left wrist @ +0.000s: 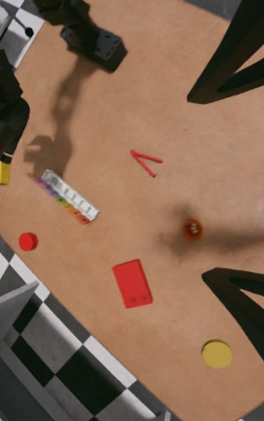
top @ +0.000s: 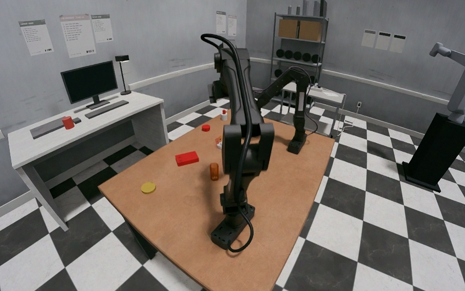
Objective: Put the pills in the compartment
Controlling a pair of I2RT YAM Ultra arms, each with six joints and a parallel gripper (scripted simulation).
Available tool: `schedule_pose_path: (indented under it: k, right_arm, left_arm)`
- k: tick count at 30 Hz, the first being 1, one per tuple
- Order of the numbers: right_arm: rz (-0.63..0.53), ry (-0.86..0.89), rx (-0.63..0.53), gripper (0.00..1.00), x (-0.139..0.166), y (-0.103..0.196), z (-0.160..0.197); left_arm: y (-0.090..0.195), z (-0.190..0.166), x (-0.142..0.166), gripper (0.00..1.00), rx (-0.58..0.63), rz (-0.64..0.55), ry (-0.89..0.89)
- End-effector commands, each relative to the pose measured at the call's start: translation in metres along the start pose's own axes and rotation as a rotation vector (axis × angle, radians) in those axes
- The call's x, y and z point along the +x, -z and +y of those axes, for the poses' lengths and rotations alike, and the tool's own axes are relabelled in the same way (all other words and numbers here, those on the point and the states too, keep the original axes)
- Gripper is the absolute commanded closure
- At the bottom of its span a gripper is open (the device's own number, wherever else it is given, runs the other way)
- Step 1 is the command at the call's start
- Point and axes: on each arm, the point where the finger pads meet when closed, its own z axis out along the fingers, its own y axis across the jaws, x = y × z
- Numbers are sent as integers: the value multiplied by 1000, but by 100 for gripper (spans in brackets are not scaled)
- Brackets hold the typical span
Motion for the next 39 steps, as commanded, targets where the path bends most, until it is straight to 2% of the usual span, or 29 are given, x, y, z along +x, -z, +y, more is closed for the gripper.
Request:
schedule_pose_path:
  k: [1,8,12,14,17,29,31,35,39]
  right_arm:
    - [0,99,-208,0,8,32,20]
    - [49,291,-426,0,46,83,28]
    - [82,431,-594,0,73,121,35]
    - [82,431,-594,0,73,121,35]
    - [112,552,-739,0,96,154,41]
    - [205,919,-1188,0,168,257,59]
    - [205,919,-1188,0,168,257,59]
    - [246,1081,-1356,0,197,293,60]
    - [271,1180,-1470,0,215,318,65]
  left_arm:
    - [18,-6,30,0,25,-6,-3]
    - [48,-8,71,0,57,-77,-19]
    - [61,-8,96,0,77,-118,-28]
    - [61,-8,96,0,77,-118,-28]
    - [68,-7,114,0,92,-147,-33]
    - [76,-2,165,0,132,-235,-52]
    - [76,-2,165,0,132,-235,-52]
    - [74,0,184,0,150,-268,-57]
    - [72,2,198,0,165,-295,-61]
